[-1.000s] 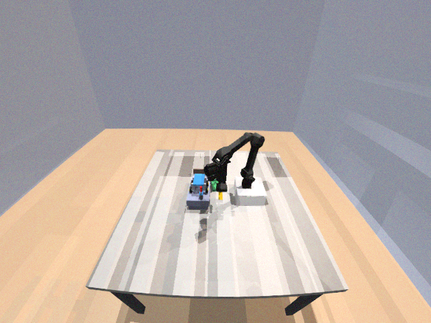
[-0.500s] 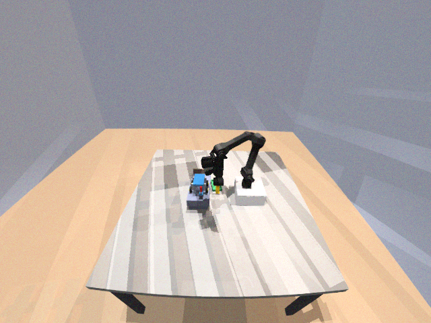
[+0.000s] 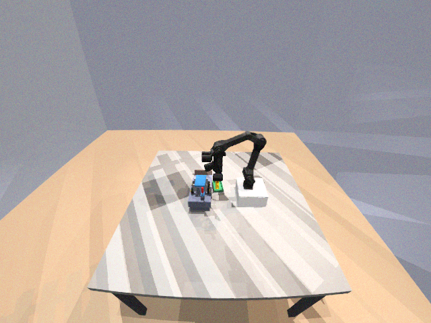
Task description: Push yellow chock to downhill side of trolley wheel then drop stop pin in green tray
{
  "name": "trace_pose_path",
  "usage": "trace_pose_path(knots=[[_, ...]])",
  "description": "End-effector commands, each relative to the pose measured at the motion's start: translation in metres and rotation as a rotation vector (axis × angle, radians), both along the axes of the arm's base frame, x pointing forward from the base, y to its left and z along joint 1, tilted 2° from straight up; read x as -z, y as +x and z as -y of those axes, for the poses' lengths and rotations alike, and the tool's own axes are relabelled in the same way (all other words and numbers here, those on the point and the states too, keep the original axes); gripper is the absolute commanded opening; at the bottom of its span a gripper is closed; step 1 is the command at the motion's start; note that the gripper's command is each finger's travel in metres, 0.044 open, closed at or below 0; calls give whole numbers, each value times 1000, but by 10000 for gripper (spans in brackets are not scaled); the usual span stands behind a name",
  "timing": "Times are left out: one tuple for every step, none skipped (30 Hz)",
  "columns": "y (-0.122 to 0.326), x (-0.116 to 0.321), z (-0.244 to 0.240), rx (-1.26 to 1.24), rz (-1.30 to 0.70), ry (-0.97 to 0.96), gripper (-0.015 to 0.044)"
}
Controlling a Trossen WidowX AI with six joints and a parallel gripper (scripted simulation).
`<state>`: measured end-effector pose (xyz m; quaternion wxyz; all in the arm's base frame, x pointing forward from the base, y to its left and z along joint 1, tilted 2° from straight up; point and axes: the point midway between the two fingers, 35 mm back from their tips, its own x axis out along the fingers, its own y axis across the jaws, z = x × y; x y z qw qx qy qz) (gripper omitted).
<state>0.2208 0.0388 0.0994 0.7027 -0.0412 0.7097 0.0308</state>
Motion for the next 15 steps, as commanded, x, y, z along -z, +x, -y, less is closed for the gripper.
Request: trace_pose_path(knots=[[5, 1, 15, -2, 2, -6, 0], [6, 1, 19, -2, 2, -6, 0], [7, 2, 22, -2, 2, -6, 0], [8, 2, 26, -2, 2, -7, 0], [9, 2, 30, -2, 2, -7, 0], [10, 3, 33, -2, 2, -8, 0], [11, 3, 37, -2, 2, -8, 0], [12, 3, 40, -2, 2, -8, 0], [13, 4, 44, -2, 2, -9, 0], [14, 4, 48, -2, 2, -9, 0], [15, 4, 51, -2, 2, -9, 0], [16, 5, 55, -2, 3, -10, 0], [17, 5, 58, -2, 3, -10, 0], [18, 6, 62, -2, 3, -10, 0], [19, 6, 65, -2, 3, -11, 0]])
